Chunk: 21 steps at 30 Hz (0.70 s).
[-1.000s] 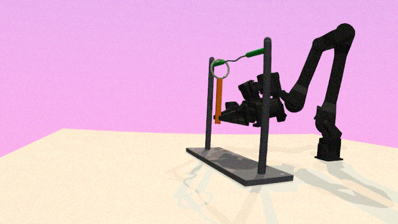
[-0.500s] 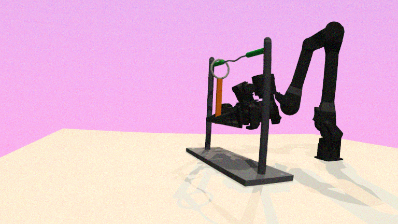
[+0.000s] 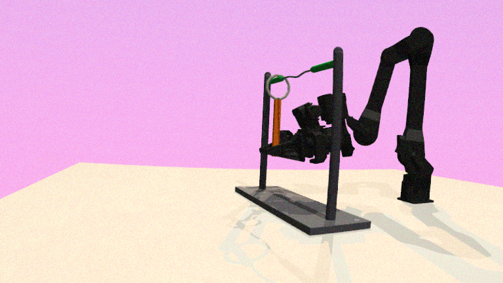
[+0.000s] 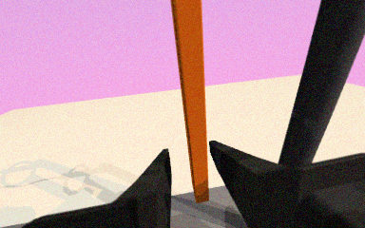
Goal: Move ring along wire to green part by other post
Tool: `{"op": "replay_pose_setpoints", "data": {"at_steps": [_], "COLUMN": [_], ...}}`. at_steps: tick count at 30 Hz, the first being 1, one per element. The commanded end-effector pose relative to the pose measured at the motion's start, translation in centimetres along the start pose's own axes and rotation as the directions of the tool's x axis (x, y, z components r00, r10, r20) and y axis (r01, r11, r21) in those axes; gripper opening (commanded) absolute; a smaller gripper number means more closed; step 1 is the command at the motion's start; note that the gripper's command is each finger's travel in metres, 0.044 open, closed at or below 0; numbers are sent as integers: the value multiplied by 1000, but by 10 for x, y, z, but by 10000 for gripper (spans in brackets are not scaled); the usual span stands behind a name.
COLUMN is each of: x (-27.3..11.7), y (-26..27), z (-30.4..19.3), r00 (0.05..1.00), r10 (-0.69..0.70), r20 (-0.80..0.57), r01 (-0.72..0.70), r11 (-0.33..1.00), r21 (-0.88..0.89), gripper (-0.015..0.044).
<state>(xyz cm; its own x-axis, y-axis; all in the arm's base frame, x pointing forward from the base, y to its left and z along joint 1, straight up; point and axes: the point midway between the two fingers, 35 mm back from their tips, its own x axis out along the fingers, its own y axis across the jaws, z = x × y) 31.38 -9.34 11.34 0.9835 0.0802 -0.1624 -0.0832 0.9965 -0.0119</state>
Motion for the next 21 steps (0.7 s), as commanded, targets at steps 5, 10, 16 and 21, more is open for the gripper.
{"op": "replay_pose_setpoints", "data": {"at_steps": [5, 10, 16, 21], "x": [0, 0, 0, 0], "y": [0, 0, 0, 0], "z": [0, 0, 0, 0], "r00": [1000, 1000, 1000, 1000], "r10": [0, 0, 0, 0], "r20": [0, 0, 0, 0], "r01": [0, 0, 0, 0], "r11": [1000, 1000, 1000, 1000], "r21": [0, 0, 0, 0], "gripper": [55, -76, -150, -150]}}
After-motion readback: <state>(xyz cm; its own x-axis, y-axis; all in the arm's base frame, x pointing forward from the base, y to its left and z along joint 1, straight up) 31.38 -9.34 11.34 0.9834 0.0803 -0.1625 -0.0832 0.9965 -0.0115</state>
